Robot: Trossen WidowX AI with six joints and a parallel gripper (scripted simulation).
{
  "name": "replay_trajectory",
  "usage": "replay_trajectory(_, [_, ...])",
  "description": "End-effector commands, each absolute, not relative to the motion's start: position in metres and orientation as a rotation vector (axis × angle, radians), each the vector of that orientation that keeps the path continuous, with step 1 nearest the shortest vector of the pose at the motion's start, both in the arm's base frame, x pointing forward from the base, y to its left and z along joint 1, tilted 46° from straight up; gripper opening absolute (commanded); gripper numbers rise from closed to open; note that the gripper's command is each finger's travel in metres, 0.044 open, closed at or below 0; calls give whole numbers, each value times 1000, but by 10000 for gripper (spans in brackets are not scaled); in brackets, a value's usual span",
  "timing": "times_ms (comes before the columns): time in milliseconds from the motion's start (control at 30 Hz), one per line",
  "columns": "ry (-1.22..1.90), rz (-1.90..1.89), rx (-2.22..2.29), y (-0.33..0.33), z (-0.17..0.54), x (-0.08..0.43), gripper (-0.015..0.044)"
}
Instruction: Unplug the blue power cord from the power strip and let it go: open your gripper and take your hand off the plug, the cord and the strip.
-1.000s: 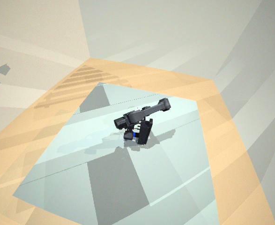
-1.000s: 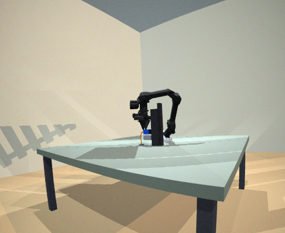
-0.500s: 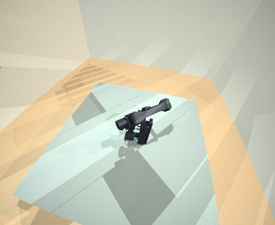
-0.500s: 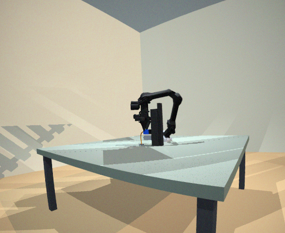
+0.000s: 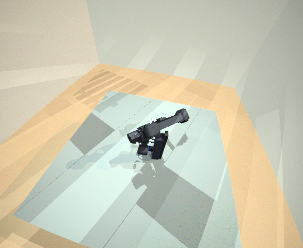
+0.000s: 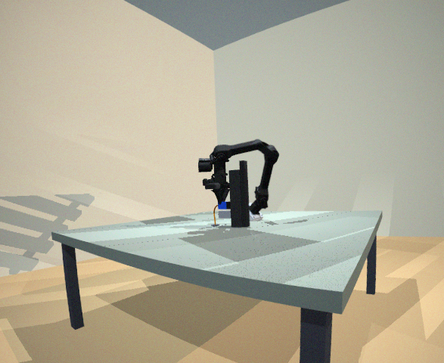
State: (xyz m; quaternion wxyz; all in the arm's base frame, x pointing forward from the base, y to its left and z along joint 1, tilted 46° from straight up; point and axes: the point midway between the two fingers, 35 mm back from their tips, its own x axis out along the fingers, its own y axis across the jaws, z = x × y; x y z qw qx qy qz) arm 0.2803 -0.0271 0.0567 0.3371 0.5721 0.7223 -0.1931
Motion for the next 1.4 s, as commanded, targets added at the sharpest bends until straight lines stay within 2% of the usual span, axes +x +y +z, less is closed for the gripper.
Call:
replay_trajectory(0, [1883,-504,1491,-28,56,281,0])
replay_trajectory(1133, [1877,-507,1492,-67,24,295,0])
replay_trajectory(1367, [1878,-506,1496,-52,29,293,184])
